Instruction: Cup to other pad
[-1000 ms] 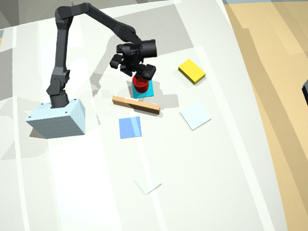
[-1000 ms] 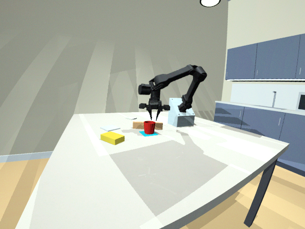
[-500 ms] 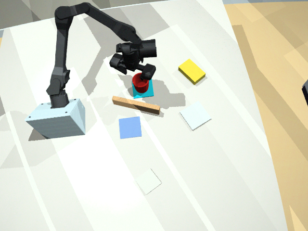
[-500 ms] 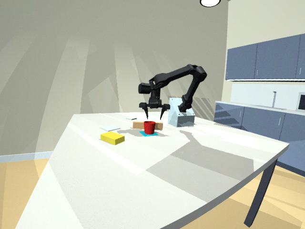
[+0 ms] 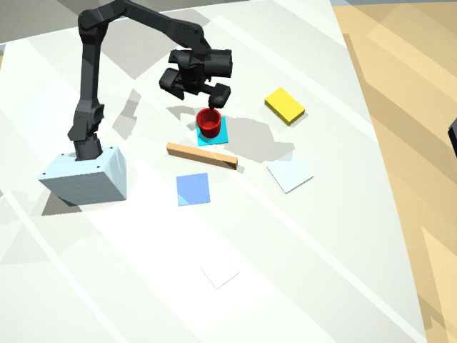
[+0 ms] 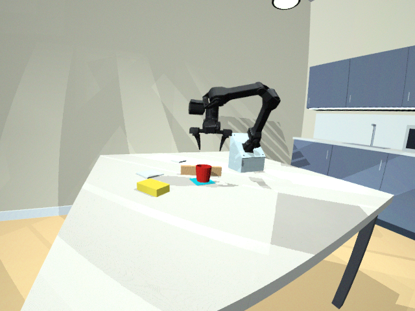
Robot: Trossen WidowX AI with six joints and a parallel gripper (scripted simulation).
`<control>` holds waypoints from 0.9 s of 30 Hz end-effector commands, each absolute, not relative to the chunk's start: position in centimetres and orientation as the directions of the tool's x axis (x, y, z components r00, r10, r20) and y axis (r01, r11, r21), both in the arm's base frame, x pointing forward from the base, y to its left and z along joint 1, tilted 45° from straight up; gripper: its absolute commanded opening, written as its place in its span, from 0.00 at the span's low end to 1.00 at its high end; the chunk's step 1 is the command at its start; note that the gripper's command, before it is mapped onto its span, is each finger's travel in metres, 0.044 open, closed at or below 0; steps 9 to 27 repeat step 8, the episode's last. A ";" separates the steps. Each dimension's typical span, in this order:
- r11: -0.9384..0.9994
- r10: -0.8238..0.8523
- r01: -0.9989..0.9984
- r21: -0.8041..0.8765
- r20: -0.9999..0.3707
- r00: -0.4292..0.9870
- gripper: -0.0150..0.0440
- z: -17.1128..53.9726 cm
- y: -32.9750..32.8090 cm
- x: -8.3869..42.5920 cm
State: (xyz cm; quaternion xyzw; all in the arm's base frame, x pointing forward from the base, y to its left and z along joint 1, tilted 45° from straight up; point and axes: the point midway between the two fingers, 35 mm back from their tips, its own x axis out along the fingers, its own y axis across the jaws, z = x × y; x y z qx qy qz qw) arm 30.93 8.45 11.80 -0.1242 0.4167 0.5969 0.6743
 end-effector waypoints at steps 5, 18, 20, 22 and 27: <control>0.258 0.702 -0.909 0.328 -0.710 -0.057 1.00 12.1 8.1 31.0; 0.258 0.702 -0.909 0.328 -0.710 -0.057 1.00 12.1 8.1 31.0; 0.258 0.702 -0.909 0.328 -0.710 -0.057 1.00 12.1 8.1 31.0; 0.258 0.702 -0.909 0.328 -0.710 -0.057 1.00 12.1 8.1 31.0; 0.258 0.702 -0.909 0.328 -0.710 -0.057 1.00 12.1 8.1 31.0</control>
